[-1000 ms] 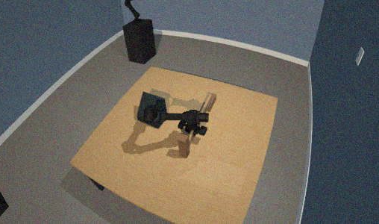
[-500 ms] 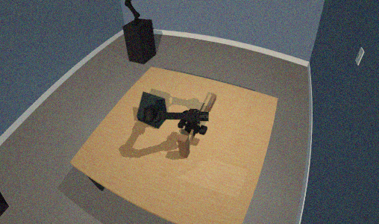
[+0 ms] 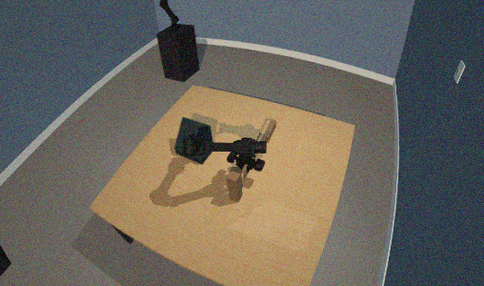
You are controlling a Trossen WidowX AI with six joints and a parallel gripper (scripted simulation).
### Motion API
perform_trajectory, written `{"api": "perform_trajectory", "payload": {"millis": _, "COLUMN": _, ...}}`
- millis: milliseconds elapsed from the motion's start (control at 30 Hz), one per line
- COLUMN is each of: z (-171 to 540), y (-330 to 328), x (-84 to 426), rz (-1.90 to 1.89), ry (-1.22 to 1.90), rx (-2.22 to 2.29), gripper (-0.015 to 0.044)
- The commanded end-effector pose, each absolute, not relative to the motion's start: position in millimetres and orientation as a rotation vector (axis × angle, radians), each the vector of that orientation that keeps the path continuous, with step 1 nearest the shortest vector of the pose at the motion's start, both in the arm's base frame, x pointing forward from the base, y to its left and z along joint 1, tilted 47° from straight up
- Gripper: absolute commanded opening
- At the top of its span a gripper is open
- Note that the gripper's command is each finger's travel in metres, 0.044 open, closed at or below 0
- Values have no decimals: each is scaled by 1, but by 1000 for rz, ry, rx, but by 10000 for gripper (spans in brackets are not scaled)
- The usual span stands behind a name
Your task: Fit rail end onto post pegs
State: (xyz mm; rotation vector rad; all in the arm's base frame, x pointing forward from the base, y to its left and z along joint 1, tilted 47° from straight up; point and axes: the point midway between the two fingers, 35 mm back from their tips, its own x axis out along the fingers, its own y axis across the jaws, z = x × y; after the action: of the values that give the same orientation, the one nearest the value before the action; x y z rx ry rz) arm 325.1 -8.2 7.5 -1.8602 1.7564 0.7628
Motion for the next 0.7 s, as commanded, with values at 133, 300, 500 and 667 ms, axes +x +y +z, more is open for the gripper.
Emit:
{"api": "perform_trajectory", "payload": {"millis": 133, "z": 10, "y": -1, "x": 326, "rz": 772, "ry": 1745, "rx": -1852, "gripper": 0}}
{"api": "perform_trajectory", "payload": {"millis": 300, "z": 12, "y": 0, "x": 326, "rz": 772, "ry": 1745, "rx": -1852, "gripper": 0}}
{"api": "perform_trajectory", "payload": {"millis": 500, "z": 14, "y": 3, "x": 326, "rz": 772, "ry": 1744, "rx": -1851, "gripper": 0}}
{"api": "perform_trajectory", "payload": {"millis": 667, "z": 16, "y": 5, "x": 325, "rz": 772, "ry": 1744, "rx": -1851, "gripper": 0}}
